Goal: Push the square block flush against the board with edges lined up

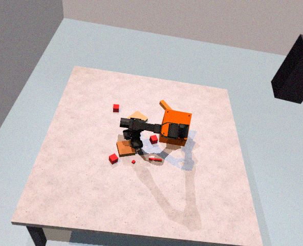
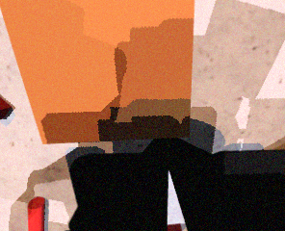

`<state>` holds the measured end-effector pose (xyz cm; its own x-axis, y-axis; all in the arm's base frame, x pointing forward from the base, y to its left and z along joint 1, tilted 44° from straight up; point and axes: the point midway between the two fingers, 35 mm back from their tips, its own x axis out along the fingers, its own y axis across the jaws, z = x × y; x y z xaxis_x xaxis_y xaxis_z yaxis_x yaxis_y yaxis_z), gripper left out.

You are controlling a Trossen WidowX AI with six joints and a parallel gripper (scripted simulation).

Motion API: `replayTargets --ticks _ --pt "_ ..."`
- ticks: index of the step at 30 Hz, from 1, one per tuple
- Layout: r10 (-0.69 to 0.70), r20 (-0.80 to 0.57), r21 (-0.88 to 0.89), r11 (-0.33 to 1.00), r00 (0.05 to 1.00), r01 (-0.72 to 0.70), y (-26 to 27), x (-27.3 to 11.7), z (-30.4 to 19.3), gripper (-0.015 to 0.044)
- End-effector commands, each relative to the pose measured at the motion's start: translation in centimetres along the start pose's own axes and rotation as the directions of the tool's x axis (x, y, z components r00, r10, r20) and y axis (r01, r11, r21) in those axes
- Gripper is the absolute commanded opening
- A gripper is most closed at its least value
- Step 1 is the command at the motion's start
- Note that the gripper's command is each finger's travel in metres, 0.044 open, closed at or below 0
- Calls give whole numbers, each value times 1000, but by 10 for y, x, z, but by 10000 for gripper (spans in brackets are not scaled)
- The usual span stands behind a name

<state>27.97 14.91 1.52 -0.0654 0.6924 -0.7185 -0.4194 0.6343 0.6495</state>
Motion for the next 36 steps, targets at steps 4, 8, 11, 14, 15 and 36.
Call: replayTargets --ticks 4,8,11,14,15,36 --pt "3 1 2 1000 1000 -3 0 1 8 0" --pt "3 1 2 1000 1000 -3 0 1 11 0" --pt "3 1 2 1000 1000 -3 0 1 14 0" --pt "3 2 2 1000 1000 -3 0 1 16 0" --pt "3 2 2 1000 1000 -3 0 1 17 0" --pt "3 2 1 1000 1000 -3 1 1 35 0"
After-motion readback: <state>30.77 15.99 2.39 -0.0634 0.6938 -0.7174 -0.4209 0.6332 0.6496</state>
